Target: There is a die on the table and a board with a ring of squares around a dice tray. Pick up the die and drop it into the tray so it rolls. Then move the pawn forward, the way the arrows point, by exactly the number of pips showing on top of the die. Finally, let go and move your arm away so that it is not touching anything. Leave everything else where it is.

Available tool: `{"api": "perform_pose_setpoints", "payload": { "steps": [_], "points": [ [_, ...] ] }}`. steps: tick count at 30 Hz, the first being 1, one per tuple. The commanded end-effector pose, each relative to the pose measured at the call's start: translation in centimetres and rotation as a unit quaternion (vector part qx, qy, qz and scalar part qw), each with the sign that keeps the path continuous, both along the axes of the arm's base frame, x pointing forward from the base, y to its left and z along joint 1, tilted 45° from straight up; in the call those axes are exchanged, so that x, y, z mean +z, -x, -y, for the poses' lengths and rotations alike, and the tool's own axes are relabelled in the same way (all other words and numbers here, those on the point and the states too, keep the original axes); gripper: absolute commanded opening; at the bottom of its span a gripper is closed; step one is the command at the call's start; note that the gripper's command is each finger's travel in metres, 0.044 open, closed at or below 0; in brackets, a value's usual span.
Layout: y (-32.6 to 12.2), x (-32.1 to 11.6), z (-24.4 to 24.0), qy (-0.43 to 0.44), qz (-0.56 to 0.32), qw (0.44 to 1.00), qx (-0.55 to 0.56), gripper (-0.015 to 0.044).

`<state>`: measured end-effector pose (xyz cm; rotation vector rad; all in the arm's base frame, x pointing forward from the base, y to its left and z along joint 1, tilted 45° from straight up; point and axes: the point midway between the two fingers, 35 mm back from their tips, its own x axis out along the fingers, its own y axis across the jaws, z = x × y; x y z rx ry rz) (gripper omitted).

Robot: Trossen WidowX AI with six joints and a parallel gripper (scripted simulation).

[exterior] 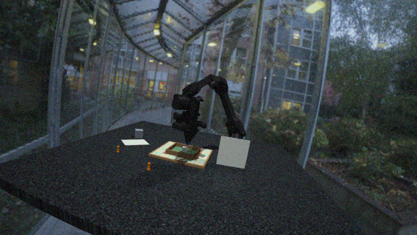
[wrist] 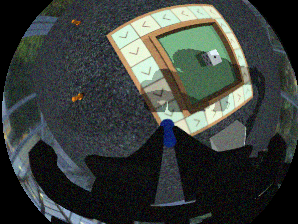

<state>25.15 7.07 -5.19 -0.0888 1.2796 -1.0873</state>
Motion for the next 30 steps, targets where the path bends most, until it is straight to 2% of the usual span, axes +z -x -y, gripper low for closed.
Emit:
{"api": "perform_pose_setpoints", "payload": {
  "steps": [1, 7, 30],
  "points": [
    [1.2, -1.0, 0.8, 0.0, -0.002, 1.0, -0.002, 0.0],
    [2.7, -2.3, 1.9, 0.0, -0.002, 1.0, -0.002, 0.0],
    [3.3, -5.4, 5.0, 0.001, -0.002, 1.0, -0.002, 0.0]
  ]
}}
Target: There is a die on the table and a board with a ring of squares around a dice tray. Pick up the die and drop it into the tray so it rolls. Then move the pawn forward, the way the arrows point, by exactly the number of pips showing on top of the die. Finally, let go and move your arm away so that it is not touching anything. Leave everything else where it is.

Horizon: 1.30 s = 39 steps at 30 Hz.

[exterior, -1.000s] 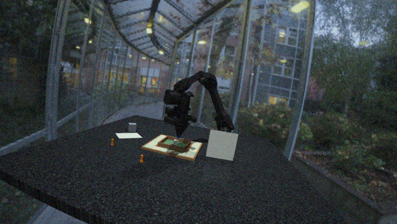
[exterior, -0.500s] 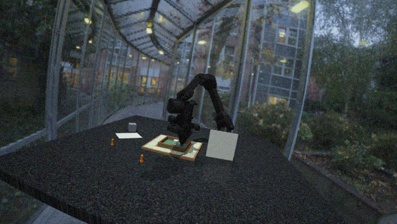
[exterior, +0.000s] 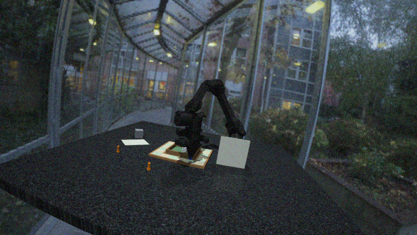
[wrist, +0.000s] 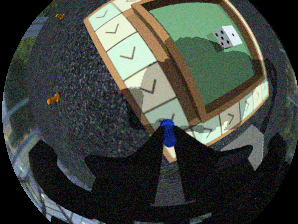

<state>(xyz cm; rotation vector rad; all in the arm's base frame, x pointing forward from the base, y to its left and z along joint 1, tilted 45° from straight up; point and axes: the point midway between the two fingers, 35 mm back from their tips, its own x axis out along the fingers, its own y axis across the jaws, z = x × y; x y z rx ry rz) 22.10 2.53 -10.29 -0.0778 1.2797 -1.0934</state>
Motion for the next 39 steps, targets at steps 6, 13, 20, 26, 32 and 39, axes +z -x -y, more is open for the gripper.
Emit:
{"api": "perform_pose_setpoints", "payload": {
  "steps": [6, 13, 20, 26, 32, 39],
  "points": [
    [0.3, -0.9, 1.1, 0.003, -0.004, 1.0, 0.003, 0.0],
    [0.1, -0.6, 0.6, 0.0, 0.0, 1.0, -0.001, 0.0184],
    [-0.4, 2.7, -2.6, 0.002, -0.004, 1.0, 0.003, 0.0368],
    [-0.4, 3.1, -2.8, 0.002, -0.006, 1.0, 0.006, 0.044],
    [1.4, 10.1, -2.5, -0.012, -0.092, 0.991, 0.094, 0.044],
    [4.5, 16.5, -1.2, -0.025, -0.18, 0.966, 0.184, 0.044]
  ]
}}
